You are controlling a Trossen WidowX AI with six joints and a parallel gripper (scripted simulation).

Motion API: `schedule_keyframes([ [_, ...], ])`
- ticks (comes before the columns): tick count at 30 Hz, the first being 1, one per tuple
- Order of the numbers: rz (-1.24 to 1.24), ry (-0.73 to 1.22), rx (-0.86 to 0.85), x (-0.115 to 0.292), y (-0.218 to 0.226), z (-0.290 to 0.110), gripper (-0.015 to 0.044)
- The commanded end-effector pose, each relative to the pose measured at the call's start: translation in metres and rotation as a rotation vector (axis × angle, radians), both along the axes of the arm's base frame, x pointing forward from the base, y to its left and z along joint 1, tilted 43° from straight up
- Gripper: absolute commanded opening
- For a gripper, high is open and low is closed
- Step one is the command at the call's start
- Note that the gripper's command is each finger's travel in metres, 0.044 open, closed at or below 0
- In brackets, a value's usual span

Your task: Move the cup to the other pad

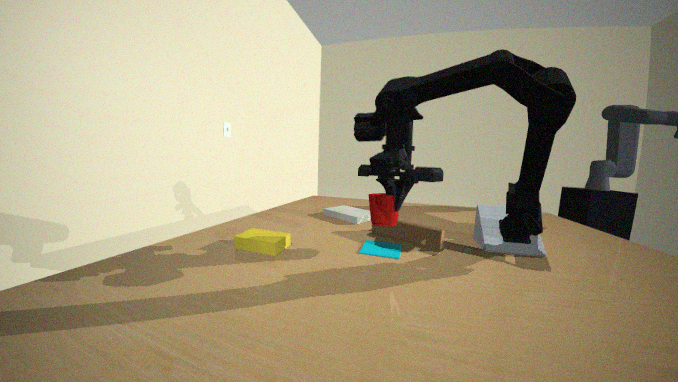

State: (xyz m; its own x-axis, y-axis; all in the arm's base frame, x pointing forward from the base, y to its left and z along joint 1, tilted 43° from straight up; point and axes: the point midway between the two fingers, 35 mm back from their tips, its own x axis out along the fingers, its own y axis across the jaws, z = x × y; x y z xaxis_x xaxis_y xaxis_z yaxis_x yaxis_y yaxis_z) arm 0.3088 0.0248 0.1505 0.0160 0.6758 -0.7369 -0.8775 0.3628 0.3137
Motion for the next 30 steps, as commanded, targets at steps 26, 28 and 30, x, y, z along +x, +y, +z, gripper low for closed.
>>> schedule_keyframes([
  [26,-0.003,0.004,0.006,0.0,0.025,-0.026,0.0],
  [28,-0.003,0.004,0.006,0.0,0.027,-0.028,0.0],
  [30,-0.003,0.004,0.007,0.0,0.028,-0.029,0.0],
])
